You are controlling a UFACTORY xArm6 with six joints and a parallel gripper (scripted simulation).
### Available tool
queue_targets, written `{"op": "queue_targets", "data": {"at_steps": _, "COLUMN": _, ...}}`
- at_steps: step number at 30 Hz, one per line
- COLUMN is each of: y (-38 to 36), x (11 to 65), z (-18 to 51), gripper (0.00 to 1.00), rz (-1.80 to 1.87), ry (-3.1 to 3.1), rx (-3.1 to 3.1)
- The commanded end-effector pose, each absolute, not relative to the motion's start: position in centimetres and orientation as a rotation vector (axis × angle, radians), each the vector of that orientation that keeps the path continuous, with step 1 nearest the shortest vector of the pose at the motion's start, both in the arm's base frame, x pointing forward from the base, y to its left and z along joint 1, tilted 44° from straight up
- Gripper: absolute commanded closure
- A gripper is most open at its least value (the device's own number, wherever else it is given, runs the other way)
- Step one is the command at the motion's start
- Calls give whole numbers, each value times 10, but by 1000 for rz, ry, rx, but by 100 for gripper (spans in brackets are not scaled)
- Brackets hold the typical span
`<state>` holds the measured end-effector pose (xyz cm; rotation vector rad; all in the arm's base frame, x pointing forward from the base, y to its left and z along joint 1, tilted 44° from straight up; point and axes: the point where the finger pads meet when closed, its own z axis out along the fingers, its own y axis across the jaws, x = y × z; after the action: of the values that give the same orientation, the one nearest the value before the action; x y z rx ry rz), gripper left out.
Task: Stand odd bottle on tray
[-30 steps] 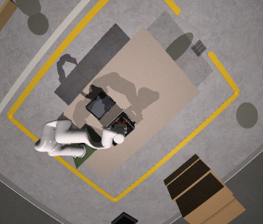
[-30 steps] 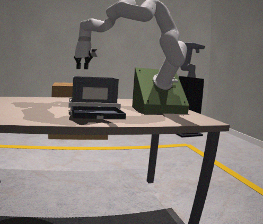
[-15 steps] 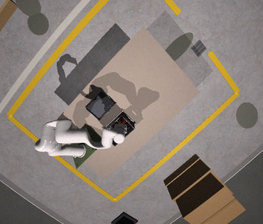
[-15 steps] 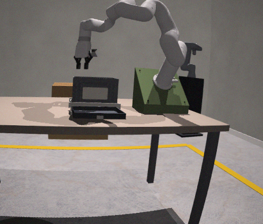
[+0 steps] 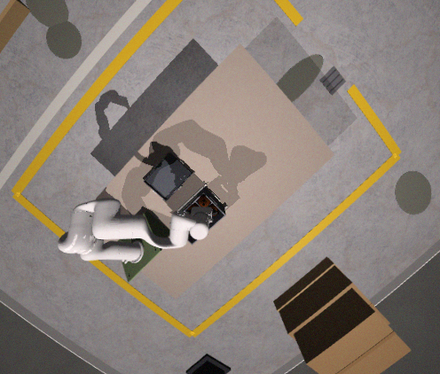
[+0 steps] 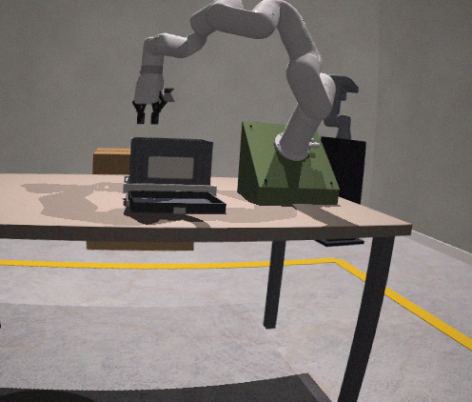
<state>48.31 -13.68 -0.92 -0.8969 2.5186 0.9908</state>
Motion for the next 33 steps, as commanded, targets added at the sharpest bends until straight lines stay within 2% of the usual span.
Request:
{"op": "queue_targets", "data": {"at_steps": 1, "y": -138, "x": 484, "z": -8, "gripper": 35, "rz": 985, "ry": 2518, "rx": -896}}
{"op": "queue_targets", "data": {"at_steps": 33, "y": -122, "x": 485, "z": -26, "gripper": 35, "rz": 985, "ry": 2518, "rx": -896}}
